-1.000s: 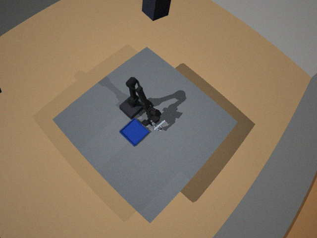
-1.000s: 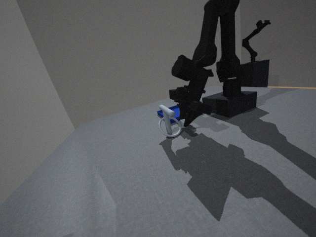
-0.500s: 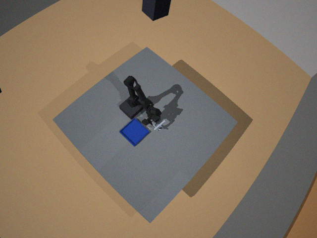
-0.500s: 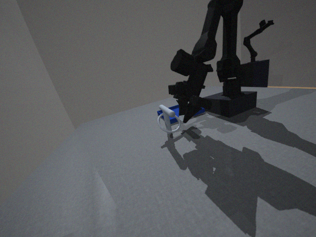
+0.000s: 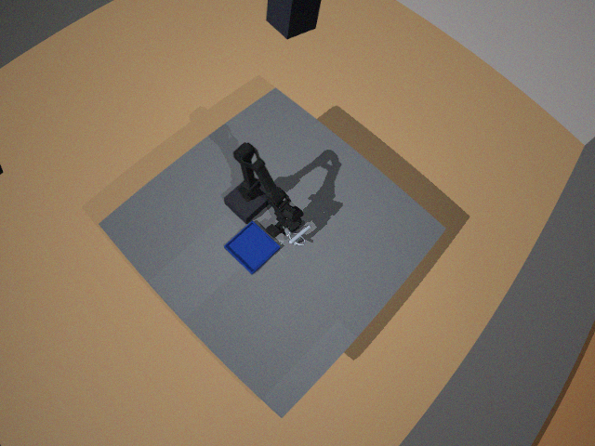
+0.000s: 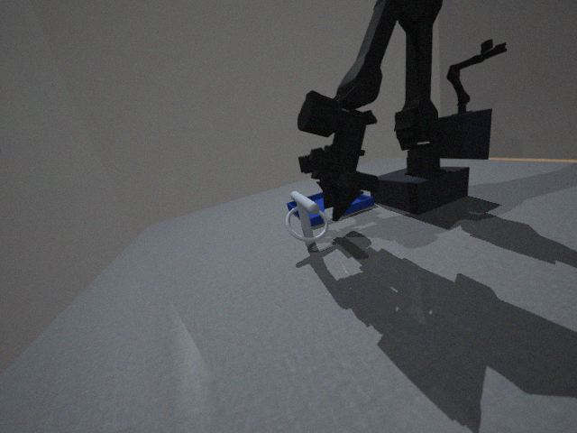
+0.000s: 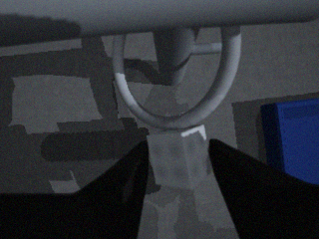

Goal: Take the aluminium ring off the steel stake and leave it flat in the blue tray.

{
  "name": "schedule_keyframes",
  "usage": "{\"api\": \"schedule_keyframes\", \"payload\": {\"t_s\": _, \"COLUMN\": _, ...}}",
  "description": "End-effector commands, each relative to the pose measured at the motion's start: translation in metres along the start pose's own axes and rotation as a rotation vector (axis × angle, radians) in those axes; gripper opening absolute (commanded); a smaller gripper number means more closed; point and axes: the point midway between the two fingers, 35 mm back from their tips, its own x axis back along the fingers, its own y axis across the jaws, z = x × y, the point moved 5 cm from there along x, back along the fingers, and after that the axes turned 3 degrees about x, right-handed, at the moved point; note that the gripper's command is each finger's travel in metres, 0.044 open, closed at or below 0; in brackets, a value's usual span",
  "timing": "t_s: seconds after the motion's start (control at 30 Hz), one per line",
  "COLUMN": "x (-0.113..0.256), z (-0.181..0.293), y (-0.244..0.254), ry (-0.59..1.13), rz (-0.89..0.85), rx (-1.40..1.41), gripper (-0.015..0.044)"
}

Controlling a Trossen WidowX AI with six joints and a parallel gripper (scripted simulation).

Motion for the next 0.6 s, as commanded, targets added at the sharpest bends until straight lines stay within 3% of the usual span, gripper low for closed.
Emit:
{"api": "schedule_keyframes", "payload": {"t_s": 0.0, "x": 0.003, "z": -0.007, "y": -0.005, "ry": 0.032, "rz": -0.022, "rx": -0.003, "gripper": 0.0}}
{"api": "schedule_keyframes", "payload": {"t_s": 0.57, "x": 0.015, "z": -0.021, "y": -0.022, "ry": 0.158, "rz": -0.108, "rx": -0.04, "gripper": 0.0}}
